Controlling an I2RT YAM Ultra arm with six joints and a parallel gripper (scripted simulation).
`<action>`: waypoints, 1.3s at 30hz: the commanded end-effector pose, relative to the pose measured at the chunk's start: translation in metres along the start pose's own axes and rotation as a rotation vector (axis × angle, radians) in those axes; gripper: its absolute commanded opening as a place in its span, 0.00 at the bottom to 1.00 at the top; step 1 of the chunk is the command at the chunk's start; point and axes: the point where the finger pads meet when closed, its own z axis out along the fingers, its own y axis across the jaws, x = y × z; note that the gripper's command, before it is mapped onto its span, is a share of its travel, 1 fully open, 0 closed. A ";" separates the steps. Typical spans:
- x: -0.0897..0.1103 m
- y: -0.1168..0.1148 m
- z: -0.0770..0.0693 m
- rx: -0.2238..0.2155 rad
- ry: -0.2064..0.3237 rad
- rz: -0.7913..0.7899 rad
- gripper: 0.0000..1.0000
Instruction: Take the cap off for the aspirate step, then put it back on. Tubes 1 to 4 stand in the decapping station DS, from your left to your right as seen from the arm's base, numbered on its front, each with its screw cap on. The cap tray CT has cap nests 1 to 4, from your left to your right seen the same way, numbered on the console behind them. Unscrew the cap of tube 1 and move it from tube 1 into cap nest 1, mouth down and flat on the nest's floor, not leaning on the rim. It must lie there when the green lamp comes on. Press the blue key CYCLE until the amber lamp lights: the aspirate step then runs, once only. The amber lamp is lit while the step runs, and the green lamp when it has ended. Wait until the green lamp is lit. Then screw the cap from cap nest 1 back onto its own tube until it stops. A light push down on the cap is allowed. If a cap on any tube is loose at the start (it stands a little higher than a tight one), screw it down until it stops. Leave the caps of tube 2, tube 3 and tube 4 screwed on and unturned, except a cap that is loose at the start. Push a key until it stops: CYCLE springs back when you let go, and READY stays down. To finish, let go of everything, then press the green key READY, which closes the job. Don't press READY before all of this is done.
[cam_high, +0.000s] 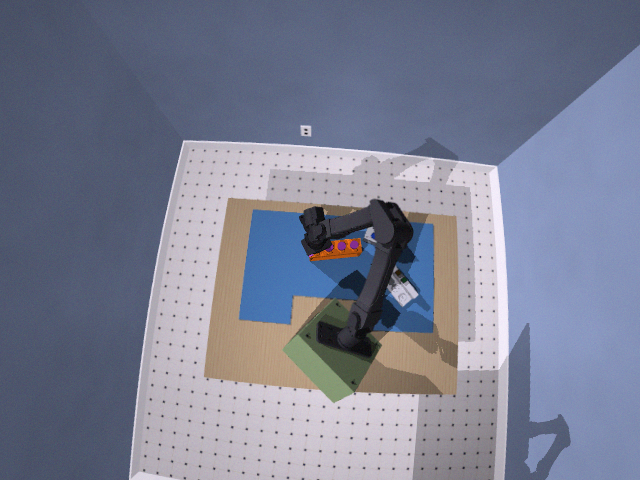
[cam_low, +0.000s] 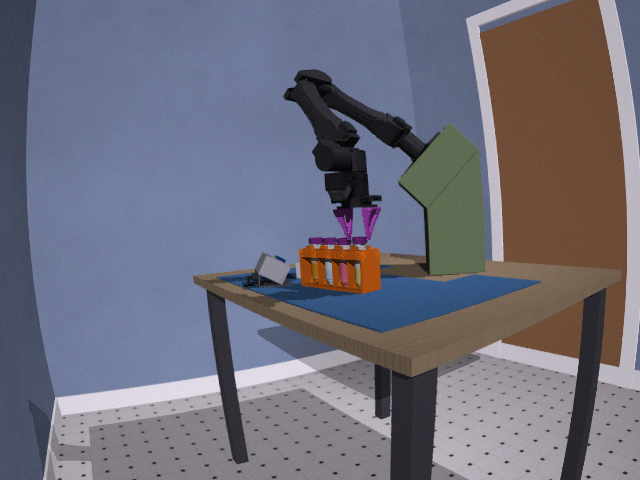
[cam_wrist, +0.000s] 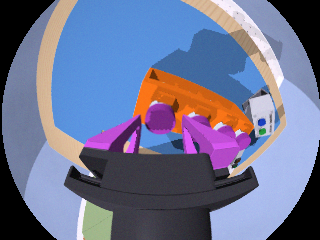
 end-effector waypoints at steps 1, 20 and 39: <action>-0.003 0.003 -0.004 -0.002 -0.010 0.212 0.49; -0.002 0.003 -0.004 -0.003 -0.010 0.301 0.00; -0.002 0.003 -0.028 -0.003 -0.010 0.301 0.00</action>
